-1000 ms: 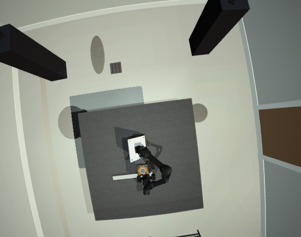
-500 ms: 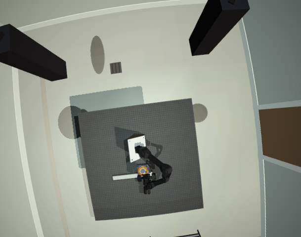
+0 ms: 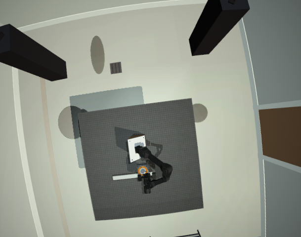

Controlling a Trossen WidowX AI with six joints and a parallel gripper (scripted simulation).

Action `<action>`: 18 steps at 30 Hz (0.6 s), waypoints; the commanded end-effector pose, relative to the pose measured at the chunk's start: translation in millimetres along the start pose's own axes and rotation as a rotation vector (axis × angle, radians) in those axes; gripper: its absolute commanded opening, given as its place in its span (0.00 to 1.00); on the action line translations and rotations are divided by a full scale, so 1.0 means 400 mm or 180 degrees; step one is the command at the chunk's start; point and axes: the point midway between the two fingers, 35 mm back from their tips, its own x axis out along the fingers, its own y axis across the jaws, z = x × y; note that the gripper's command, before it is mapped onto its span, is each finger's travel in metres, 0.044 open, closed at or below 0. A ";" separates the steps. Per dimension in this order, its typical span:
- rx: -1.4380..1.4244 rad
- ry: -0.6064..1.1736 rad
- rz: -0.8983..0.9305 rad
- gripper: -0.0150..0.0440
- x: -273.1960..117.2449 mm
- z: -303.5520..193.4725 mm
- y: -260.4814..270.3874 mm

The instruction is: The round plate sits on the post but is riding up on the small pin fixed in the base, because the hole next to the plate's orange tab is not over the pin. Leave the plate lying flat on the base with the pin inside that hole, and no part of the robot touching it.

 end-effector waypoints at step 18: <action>0.0038 0.0052 0.0015 0.25 0.007 -0.038 0.011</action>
